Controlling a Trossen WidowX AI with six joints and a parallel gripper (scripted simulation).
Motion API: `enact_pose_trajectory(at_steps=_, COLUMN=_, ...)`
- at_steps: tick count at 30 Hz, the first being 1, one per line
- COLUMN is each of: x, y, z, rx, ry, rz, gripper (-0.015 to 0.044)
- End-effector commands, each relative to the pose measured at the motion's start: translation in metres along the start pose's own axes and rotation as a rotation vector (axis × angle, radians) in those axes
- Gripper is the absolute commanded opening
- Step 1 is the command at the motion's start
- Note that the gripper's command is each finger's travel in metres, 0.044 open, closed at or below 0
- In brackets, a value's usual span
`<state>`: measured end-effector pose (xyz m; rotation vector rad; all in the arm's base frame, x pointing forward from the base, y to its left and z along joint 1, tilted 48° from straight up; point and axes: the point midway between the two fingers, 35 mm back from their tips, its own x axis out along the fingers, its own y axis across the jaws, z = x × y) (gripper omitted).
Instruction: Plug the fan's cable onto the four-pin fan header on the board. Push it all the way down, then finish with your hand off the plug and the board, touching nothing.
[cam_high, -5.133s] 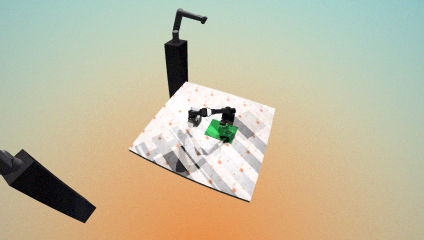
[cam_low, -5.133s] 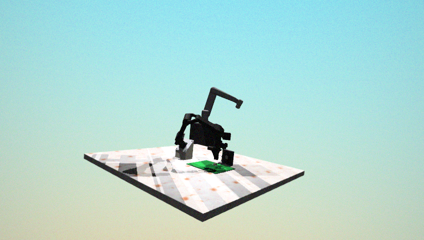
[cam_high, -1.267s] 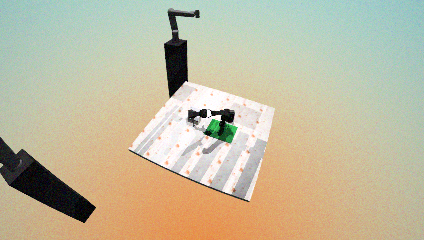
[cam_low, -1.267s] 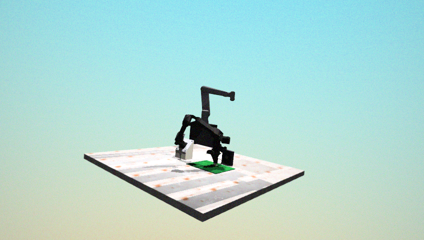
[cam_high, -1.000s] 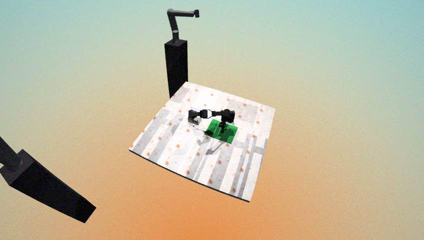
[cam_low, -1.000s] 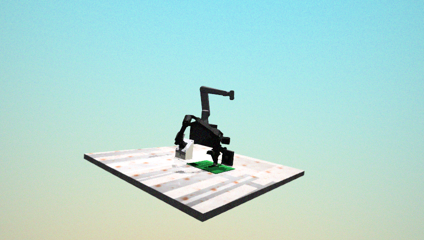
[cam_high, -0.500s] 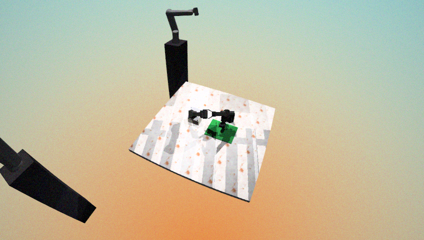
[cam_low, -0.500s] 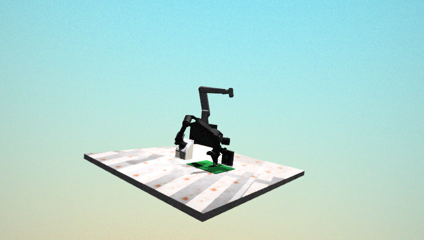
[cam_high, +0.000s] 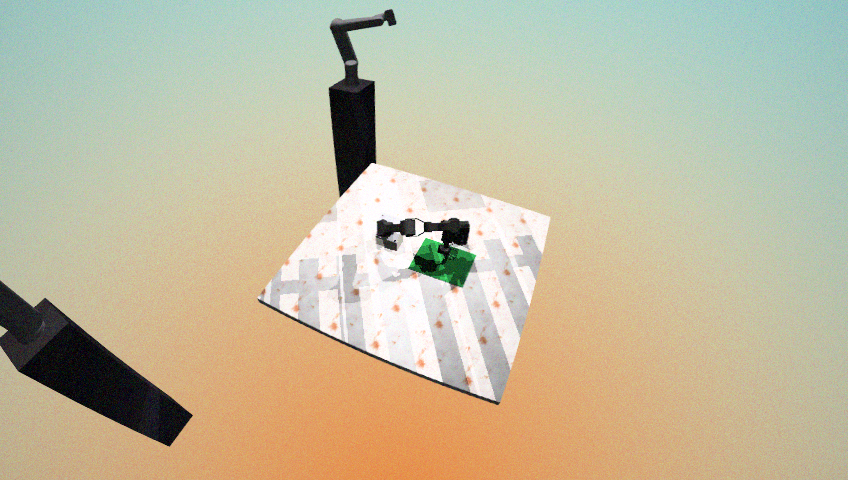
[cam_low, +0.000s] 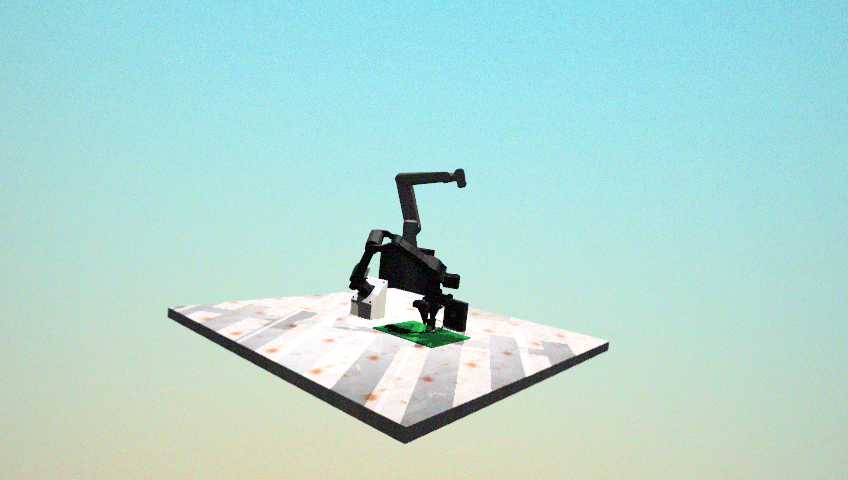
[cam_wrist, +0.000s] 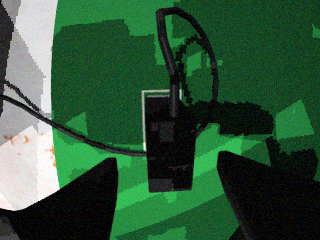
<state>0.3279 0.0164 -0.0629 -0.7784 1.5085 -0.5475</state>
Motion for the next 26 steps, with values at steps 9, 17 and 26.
enact_pose_trajectory(at_steps=9, x=-0.047, y=0.002, z=0.002, rx=0.007, ry=-0.026, rz=0.007, gripper=0.0260)
enact_pose_trajectory(at_steps=17, x=-0.047, y=0.019, z=-0.085, rx=0.003, ry=-0.024, rz=0.011, gripper=0.0260)
enact_pose_trajectory(at_steps=26, x=-0.043, y=0.019, z=-0.116, rx=0.003, ry=-0.022, rz=0.008, gripper=0.0260)
